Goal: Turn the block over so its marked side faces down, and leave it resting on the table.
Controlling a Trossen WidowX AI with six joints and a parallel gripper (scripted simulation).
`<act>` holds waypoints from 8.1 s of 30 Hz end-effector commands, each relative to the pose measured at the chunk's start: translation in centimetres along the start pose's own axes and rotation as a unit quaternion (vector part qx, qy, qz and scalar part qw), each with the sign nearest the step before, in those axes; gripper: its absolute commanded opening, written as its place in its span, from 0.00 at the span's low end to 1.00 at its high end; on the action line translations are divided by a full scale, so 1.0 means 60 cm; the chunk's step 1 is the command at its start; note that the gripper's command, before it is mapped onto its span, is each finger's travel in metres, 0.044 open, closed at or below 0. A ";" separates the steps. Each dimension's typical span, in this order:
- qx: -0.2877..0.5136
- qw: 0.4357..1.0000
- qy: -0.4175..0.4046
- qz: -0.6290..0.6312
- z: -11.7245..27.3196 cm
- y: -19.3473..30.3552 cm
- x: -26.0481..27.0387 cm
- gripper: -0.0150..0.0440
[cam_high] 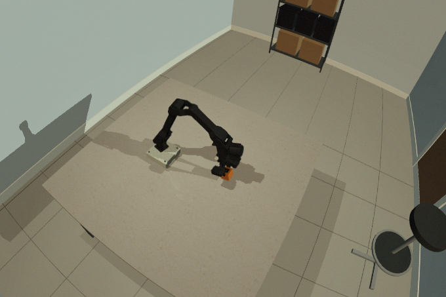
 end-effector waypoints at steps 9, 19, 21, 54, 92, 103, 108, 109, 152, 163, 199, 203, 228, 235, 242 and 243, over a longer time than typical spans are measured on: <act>-0.089 0.996 -0.023 -0.002 0.002 0.034 -0.009 0.25; -0.132 0.991 -0.035 -0.004 0.002 0.052 -0.015 0.25; -0.132 0.991 -0.035 -0.004 0.002 0.052 -0.015 0.25; -0.363 0.927 -0.096 -0.003 -0.088 0.127 -0.034 0.25; -0.389 0.915 -0.102 -0.003 -0.087 0.136 -0.037 0.97; -0.389 0.915 -0.102 -0.003 -0.087 0.136 -0.037 1.00; -0.389 0.915 -0.102 -0.003 -0.087 0.136 -0.037 1.00; -0.389 0.915 -0.102 -0.003 -0.087 0.136 -0.037 1.00; -0.132 0.991 -0.035 -0.004 0.078 0.069 -0.020 1.00; -0.132 0.991 -0.035 -0.004 0.078 0.069 -0.020 1.00; 0.117 0.993 0.031 -0.004 0.102 -0.069 0.017 1.00; 0.117 0.993 0.031 -0.004 0.058 -0.059 0.015 1.00; 0.117 0.993 0.031 -0.003 0.006 -0.047 0.012 1.00; 0.117 0.993 0.031 -0.003 -0.012 -0.043 0.011 1.00; 0.117 0.993 0.031 -0.004 -0.030 -0.038 0.009 1.00; 0.117 0.993 0.031 -0.004 -0.033 -0.037 0.009 1.00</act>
Point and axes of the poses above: the point midway between the two fingers, 35 mm back from their tips, its own z axis back along the fingers, its own x axis across the jaws, y = z × x, the point moved 9 cm from there along z, back along the fingers, and after that the axes turned 15 degrees about -z, right-handed, at the moved point
